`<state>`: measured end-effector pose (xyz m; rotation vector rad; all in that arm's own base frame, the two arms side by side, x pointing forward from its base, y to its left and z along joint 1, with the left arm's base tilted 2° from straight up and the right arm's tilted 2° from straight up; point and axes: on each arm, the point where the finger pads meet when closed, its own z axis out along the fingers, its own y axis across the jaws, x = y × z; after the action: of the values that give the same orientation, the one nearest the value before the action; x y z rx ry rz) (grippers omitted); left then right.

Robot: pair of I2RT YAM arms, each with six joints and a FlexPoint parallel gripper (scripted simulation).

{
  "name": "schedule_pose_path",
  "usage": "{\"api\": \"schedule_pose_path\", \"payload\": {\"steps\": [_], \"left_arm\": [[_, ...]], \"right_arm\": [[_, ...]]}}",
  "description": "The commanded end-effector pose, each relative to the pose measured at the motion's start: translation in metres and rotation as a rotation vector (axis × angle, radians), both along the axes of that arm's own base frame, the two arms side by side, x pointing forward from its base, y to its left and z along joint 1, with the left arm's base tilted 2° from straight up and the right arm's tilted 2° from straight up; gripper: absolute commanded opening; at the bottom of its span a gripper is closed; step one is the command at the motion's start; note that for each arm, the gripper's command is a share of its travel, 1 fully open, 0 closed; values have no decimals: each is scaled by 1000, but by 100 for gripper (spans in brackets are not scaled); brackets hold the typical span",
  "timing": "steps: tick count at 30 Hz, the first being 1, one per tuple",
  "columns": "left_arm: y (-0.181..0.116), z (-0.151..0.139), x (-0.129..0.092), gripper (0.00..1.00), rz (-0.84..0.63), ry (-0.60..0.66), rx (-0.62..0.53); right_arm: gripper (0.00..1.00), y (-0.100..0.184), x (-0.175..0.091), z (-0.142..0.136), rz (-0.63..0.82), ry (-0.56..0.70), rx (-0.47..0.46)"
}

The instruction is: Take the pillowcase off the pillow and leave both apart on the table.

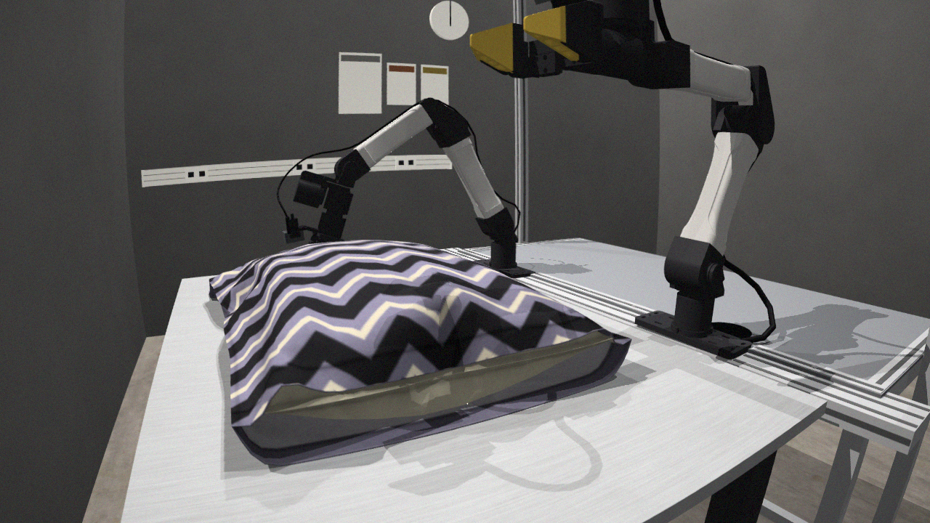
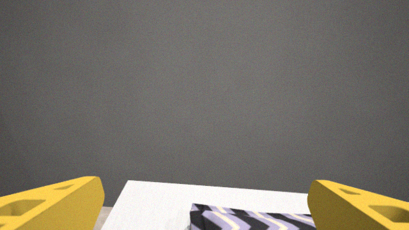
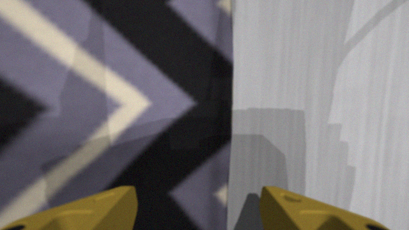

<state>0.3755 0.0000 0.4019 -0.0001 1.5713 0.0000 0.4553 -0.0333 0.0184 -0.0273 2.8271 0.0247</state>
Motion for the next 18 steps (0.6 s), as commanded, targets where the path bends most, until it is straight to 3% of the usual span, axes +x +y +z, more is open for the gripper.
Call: {"api": "schedule_pose_path", "payload": {"steps": [1,18], "left_arm": [[-5,19,-8,100,-11,-42,7],[-5,19,-8,100,-11,-42,7]], "right_arm": [[60,1,-7,-22,6,53,2],[60,2,-7,-26,9,48,-1]]}}
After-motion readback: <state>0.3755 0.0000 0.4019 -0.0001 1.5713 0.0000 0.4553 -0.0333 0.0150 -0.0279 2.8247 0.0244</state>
